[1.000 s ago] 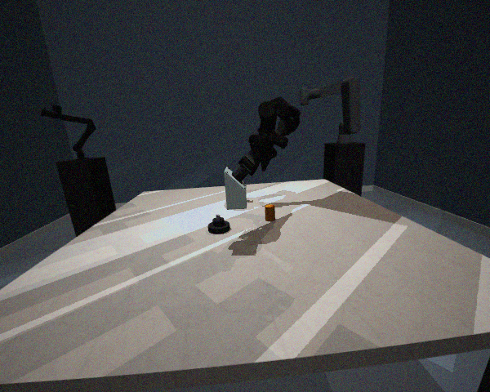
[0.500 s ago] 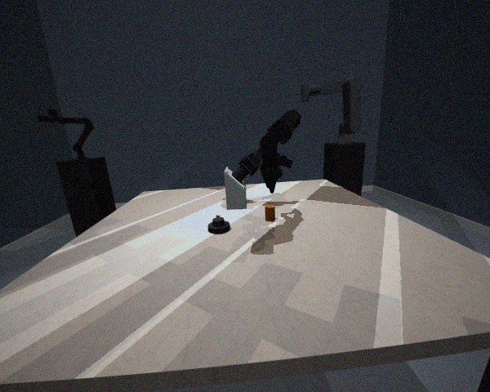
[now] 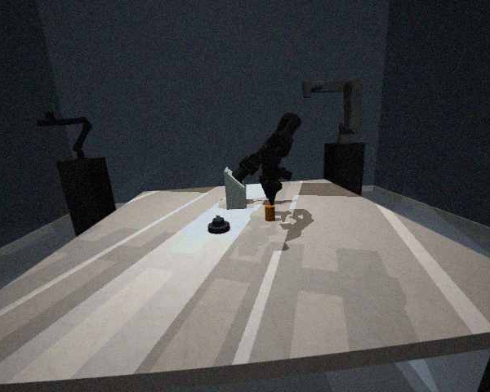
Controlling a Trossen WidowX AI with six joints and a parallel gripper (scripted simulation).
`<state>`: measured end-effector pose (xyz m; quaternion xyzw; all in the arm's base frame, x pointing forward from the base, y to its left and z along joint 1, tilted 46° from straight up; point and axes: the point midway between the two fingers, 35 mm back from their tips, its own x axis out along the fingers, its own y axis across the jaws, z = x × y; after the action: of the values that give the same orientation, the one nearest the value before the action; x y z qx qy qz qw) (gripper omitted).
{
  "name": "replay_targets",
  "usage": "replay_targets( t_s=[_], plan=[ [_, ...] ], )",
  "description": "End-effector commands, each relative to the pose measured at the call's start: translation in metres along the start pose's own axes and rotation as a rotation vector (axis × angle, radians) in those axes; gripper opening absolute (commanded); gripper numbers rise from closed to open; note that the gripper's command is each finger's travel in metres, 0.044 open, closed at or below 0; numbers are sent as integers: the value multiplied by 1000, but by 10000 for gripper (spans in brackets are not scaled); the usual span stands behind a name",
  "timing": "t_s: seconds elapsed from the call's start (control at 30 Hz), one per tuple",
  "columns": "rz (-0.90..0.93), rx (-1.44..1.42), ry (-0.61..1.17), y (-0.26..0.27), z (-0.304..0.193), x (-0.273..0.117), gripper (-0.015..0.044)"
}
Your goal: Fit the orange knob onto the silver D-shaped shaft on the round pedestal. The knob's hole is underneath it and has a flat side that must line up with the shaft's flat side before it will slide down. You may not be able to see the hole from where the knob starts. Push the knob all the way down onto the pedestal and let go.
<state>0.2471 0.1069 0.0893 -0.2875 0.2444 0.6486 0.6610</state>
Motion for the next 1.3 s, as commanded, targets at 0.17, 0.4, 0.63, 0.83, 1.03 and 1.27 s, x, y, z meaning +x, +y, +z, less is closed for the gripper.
replay_targets(
  t_s=[0.17, 0.4, 0.63, 0.83, 1.03, 1.27],
  plan=[
    [2, 5, -2, 1, -1, 13, 440],
    [3, 5, -1, 0, -2, 25, 440],
    [3, 5, -1, 0, -2, 36, 440],
    [3, 5, -2, 0, -2, 46, 440],
    [2, 5, -3, 1, -2, 55, 440],
    [2, 5, -6, 2, -1, 66, 440]
  ],
)
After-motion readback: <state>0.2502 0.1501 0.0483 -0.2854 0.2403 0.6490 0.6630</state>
